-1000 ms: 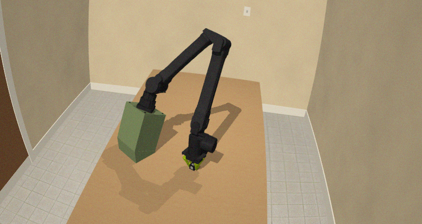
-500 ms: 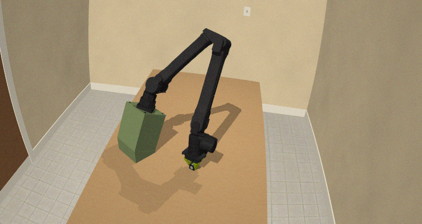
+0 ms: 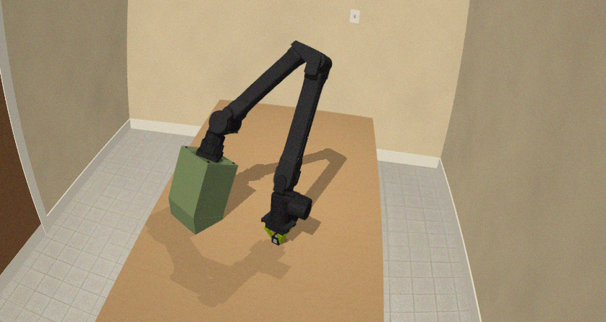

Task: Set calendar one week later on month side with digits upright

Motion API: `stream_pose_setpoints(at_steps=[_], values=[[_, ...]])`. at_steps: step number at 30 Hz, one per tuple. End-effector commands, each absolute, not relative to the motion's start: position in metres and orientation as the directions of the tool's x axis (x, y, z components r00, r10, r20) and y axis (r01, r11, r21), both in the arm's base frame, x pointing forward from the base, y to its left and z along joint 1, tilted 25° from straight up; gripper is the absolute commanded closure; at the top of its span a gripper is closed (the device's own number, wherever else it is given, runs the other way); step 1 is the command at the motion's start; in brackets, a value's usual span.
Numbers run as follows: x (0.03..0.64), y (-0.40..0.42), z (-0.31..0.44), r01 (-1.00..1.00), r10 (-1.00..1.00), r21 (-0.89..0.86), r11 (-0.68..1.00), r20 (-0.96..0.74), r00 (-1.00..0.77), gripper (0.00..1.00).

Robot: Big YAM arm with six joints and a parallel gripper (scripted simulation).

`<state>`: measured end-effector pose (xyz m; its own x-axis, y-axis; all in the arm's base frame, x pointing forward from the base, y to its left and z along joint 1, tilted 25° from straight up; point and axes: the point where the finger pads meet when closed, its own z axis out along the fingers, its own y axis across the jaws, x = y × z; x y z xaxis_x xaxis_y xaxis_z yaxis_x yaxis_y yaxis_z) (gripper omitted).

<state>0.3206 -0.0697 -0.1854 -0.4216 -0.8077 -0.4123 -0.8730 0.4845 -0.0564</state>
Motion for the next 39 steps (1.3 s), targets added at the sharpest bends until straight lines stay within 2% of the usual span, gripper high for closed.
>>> stream_pose_setpoints(at_steps=[1, 18, 39], values=[[0.326, -0.067, -0.185, -0.875, -0.812, -0.065, 0.479, -0.413, -0.413, 0.75], [0.326, -0.068, -0.184, -0.875, -0.812, -0.066, 0.479, -0.413, -0.413, 0.75], [0.302, -0.110, -0.090, -0.868, -0.809, -0.081, 0.490, -0.413, -0.418, 0.75]])
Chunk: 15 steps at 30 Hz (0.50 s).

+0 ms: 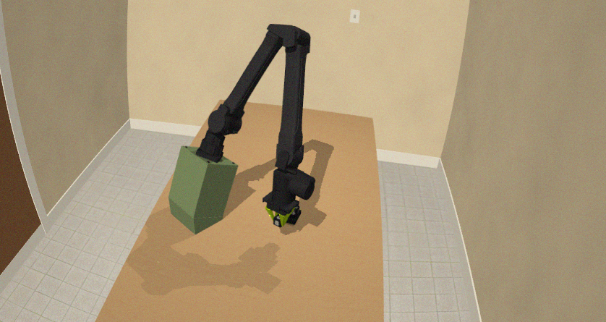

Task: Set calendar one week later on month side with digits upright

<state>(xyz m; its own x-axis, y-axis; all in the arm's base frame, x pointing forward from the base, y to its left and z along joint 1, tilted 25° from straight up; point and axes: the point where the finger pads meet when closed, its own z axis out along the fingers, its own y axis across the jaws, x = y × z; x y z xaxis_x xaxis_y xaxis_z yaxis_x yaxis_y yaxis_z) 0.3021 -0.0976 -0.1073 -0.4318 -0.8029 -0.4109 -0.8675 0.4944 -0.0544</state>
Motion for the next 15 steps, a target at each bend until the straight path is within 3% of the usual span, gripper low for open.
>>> stream_pose_setpoints(at_steps=[1, 15], values=[[0.3022, -0.1113, -0.0880, -0.868, -0.810, -0.083, 0.490, -0.412, -0.417, 0.75], [0.3060, -0.1040, -0.0863, -0.859, -0.798, -0.072, 0.507, -0.414, -0.437, 0.75]])
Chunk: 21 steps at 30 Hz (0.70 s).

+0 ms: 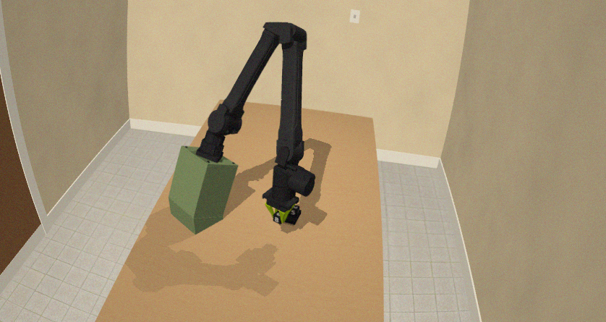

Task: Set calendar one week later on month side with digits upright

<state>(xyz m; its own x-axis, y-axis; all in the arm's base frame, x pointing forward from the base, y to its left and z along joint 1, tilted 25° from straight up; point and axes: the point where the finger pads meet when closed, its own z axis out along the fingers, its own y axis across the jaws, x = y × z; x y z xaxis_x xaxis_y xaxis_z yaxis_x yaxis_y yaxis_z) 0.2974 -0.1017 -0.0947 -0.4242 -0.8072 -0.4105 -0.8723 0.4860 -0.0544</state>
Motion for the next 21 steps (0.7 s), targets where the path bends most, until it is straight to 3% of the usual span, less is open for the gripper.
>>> stream_pose_setpoints(at_steps=[1, 7, 21], values=[[0.305, -0.099, -0.086, -0.849, -0.785, -0.056, 0.525, -0.416, -0.459, 0.75], [0.312, -0.080, -0.077, -0.686, -0.607, 0.063, 0.725, -0.412, -0.680, 0.75], [0.318, -0.062, -0.068, -0.475, -0.385, 0.173, 0.863, -0.383, -0.840, 0.75]])
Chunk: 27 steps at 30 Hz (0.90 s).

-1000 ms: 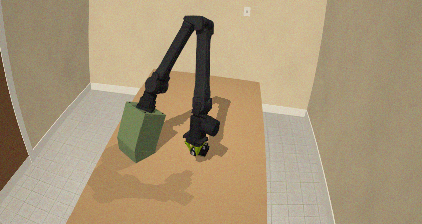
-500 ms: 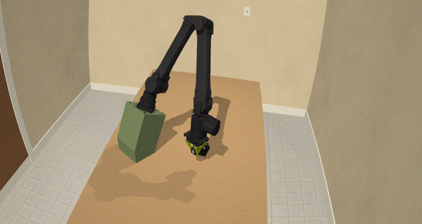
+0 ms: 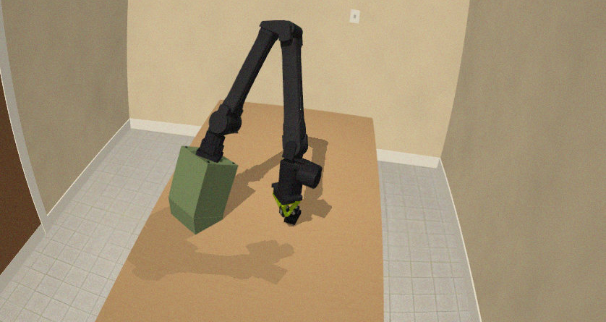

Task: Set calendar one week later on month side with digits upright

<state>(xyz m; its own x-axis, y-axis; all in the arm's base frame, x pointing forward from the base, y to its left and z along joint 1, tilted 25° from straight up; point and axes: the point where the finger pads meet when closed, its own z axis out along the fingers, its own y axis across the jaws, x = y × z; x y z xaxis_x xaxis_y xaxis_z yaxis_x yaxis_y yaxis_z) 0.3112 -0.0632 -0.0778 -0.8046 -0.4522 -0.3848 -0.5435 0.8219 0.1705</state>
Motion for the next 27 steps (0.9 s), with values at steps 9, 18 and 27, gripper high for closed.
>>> stream_pose_setpoints(at_steps=[9, 18, 27], values=[[0.322, -0.064, -0.066, -0.473, -0.383, 0.168, 0.865, -0.388, -0.838, 0.75], [0.318, -0.058, -0.083, -0.471, -0.381, 0.189, 0.862, -0.371, -0.847, 0.75], [0.328, -0.050, -0.106, -0.472, -0.382, 0.184, 0.862, -0.375, -0.844, 0.75]])
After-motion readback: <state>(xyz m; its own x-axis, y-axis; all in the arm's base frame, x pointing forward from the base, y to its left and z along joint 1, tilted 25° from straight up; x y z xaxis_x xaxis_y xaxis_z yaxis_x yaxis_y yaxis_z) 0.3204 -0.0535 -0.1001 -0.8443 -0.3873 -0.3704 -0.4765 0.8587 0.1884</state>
